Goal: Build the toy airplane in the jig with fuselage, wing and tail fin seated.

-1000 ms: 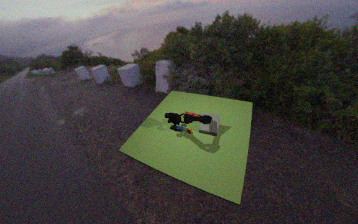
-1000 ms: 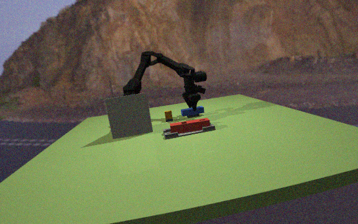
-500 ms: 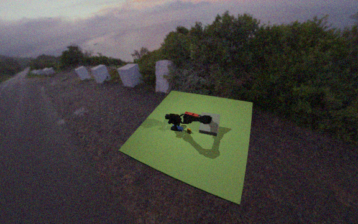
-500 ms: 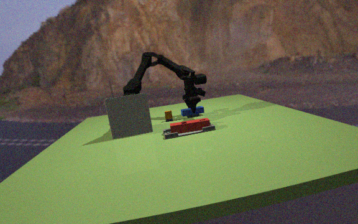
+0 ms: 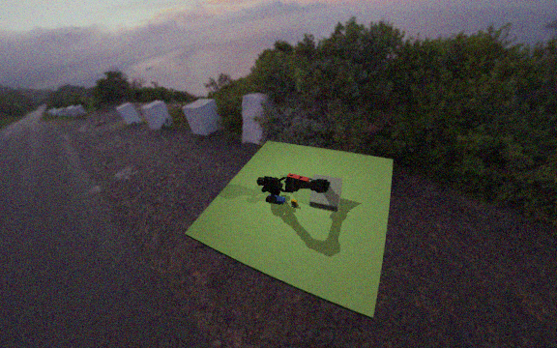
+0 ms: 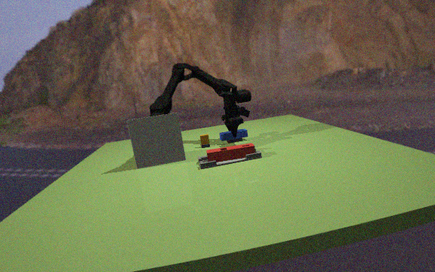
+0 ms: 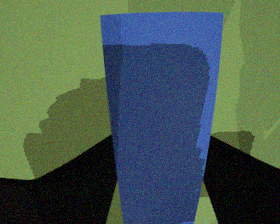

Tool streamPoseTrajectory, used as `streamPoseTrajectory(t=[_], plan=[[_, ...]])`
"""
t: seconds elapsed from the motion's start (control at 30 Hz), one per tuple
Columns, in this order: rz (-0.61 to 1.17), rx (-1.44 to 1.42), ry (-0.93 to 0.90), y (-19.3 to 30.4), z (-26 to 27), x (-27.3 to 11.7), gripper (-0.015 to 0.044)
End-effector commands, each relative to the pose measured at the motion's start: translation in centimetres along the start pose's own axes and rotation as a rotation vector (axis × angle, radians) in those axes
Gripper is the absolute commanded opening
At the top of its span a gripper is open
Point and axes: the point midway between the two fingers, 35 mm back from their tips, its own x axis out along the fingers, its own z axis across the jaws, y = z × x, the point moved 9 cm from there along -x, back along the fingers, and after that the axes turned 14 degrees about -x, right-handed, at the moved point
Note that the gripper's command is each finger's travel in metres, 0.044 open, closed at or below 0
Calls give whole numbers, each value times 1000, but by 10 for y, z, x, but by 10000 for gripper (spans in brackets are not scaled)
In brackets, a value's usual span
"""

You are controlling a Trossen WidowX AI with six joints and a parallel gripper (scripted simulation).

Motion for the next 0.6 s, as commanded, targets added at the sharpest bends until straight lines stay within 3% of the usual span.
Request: streamPoseTrajectory(t=[0.0, 0.57], plan=[[2, -8, 6, -2, 0, -4, 0], [0, -5, 16, -6, -3, -53, 0]])
